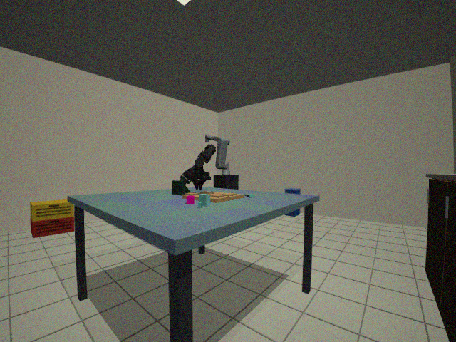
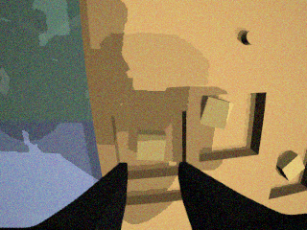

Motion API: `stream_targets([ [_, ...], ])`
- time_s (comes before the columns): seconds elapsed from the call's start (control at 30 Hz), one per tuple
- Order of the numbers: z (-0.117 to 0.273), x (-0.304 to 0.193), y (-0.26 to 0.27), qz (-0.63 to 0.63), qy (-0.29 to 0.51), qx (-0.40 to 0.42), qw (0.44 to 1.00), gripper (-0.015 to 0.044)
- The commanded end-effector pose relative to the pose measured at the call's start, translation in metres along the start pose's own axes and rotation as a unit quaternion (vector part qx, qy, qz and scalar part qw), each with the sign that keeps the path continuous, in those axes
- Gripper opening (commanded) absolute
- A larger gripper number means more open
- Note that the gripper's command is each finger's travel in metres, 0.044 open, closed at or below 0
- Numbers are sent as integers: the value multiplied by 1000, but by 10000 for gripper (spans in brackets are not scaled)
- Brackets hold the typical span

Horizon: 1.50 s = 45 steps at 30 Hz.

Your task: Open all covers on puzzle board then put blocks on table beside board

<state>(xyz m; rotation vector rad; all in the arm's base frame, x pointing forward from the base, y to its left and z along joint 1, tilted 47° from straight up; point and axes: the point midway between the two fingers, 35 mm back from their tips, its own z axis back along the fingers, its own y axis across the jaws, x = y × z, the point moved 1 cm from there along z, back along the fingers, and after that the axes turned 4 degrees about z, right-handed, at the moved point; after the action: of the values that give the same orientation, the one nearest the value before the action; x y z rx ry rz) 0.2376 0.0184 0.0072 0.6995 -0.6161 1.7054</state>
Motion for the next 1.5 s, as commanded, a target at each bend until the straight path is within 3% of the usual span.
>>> stream_targets([
  [0.0,-1,0,0,-2,-1,-1,1000,144],
  [1.47,-24,1,-1,-23,-2,-1,1000,144],
])
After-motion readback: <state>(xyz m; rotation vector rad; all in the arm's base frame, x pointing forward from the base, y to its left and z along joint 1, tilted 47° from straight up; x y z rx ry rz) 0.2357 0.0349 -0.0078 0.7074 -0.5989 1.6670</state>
